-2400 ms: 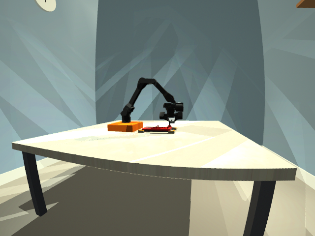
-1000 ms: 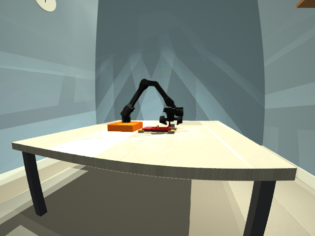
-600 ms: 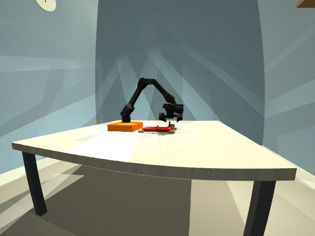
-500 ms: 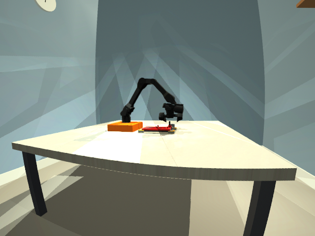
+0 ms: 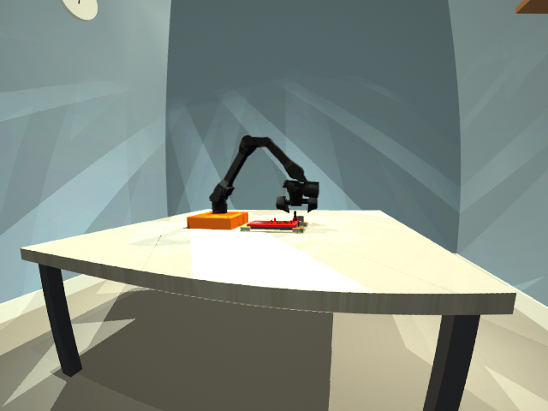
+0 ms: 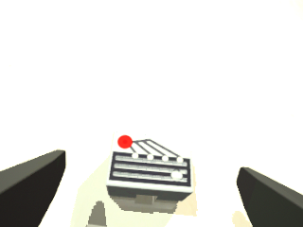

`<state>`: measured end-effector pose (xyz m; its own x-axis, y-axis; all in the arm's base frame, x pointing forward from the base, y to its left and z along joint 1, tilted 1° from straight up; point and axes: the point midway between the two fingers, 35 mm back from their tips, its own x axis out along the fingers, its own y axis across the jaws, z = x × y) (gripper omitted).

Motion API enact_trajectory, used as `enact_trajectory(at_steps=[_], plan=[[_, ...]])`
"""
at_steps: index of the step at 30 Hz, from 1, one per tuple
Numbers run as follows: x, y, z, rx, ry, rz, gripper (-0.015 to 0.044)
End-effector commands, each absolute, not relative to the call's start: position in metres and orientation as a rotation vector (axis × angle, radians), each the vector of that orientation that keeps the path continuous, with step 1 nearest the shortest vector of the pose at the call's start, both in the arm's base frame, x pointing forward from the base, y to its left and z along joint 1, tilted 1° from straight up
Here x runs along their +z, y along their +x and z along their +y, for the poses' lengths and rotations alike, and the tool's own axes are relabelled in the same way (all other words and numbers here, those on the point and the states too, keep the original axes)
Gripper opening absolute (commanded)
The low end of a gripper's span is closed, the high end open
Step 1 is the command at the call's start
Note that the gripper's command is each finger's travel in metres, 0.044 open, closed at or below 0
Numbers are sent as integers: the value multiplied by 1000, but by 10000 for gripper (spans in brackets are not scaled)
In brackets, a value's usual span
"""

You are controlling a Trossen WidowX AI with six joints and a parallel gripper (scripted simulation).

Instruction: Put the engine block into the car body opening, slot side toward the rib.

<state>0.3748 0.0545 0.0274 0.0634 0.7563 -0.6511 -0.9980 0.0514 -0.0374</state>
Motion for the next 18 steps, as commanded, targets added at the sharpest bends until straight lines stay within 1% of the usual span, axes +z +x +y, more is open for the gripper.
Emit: enact_trajectory(at_steps=[1,18], plan=[[27,375,54,1435,-563,538,440],[35,374,68,1641,-1090,447,440]])
